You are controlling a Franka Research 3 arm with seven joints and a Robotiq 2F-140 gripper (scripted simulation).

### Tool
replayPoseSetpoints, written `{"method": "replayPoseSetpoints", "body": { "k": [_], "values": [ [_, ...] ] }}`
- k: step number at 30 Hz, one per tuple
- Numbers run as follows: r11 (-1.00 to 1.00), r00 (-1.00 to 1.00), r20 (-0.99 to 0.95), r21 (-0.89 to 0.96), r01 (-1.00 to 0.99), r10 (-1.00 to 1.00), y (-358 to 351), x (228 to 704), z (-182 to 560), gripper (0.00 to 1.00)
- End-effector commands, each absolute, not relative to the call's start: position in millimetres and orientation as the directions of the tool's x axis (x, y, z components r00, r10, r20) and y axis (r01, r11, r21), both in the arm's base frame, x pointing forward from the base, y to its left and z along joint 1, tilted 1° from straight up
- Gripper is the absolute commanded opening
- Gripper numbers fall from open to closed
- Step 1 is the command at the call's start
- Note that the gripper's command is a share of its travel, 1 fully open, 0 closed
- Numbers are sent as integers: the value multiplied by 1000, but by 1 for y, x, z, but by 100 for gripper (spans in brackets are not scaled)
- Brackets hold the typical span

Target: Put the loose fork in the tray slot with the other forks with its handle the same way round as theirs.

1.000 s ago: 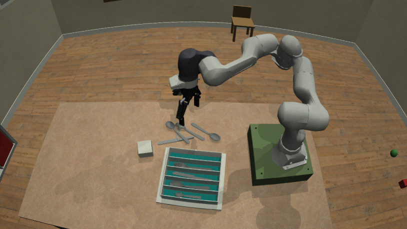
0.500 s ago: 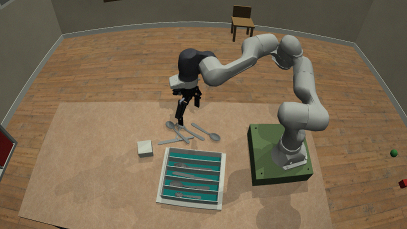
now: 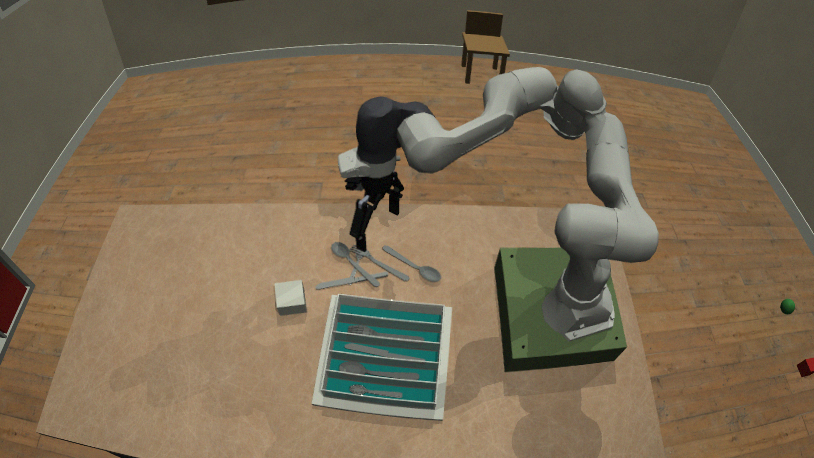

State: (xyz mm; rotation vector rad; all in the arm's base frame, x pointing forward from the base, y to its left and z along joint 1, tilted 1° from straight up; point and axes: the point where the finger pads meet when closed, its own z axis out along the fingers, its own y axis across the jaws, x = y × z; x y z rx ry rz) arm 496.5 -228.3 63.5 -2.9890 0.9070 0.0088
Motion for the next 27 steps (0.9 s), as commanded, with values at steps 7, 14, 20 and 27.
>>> {"method": "replayPoseSetpoints", "body": {
  "k": [7,14,20,27],
  "values": [
    [-830,831,-7,-14,-557,-557,-237,511,37,100],
    [-833,833,-6,-13,-553,-553,-242,519,18,25],
    [-833,833,-6,-13,-553,-553,-242,519,18,25],
    [-833,833,-6,-13,-553,-553,-242,519,18,25]
  ]
}}
